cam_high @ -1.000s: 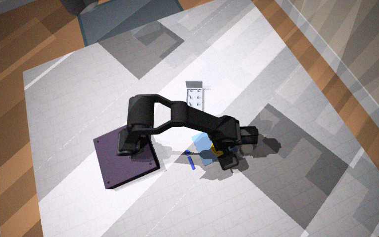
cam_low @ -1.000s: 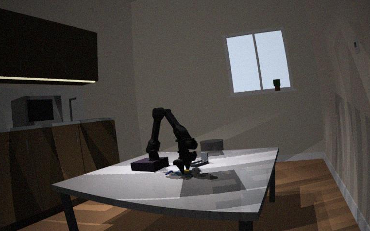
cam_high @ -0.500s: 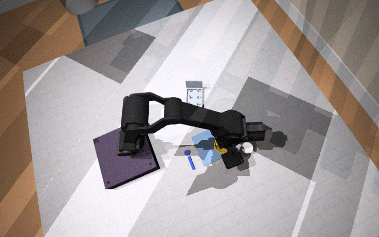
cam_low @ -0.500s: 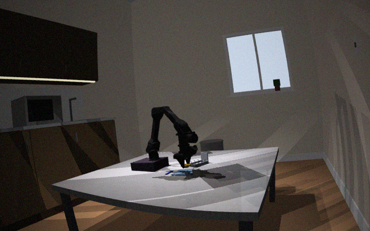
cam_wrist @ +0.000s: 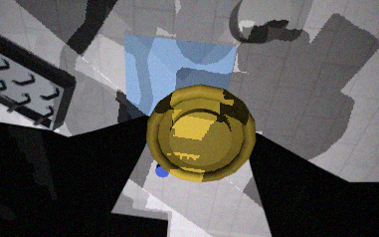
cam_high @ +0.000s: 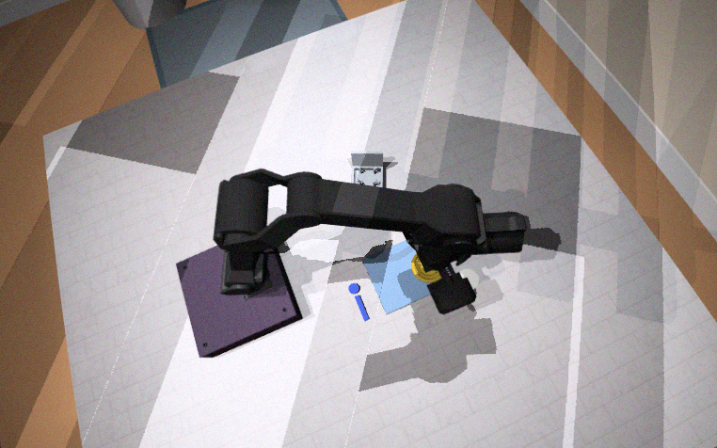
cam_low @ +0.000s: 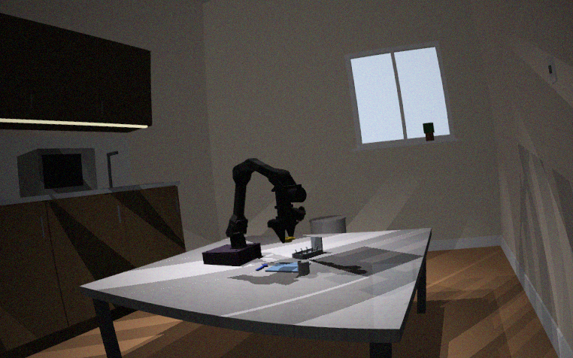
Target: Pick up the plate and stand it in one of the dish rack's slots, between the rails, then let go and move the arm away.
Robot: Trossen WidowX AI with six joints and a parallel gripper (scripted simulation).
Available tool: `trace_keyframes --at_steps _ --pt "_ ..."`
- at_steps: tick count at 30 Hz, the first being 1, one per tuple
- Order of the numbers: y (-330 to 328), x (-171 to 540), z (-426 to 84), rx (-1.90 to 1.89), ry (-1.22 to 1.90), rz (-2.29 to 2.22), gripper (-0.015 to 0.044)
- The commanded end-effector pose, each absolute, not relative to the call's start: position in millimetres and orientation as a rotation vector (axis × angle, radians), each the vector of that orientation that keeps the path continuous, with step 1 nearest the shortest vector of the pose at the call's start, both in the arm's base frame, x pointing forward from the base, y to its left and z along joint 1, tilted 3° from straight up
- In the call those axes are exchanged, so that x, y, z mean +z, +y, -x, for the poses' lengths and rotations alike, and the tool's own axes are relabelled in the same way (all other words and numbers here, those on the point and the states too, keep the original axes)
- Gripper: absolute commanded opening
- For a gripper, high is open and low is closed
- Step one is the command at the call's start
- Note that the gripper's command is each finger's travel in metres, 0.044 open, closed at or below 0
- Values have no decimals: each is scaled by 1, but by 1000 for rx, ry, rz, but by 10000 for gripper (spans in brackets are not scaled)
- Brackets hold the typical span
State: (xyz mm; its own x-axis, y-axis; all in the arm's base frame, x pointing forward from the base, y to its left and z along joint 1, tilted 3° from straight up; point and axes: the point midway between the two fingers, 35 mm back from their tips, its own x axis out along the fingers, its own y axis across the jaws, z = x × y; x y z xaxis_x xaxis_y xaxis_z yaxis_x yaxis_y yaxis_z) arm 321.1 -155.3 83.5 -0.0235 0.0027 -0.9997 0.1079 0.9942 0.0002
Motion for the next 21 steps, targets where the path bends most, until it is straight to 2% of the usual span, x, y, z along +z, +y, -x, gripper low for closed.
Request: trace_keyframes --at_steps 1,14,21 --pt "-156 101 -322 -85 1590 -82 0" --pt "-153 143 -322 -90 1590 -87 0" --pt "-65 146 -303 -255 1577 -261 0"
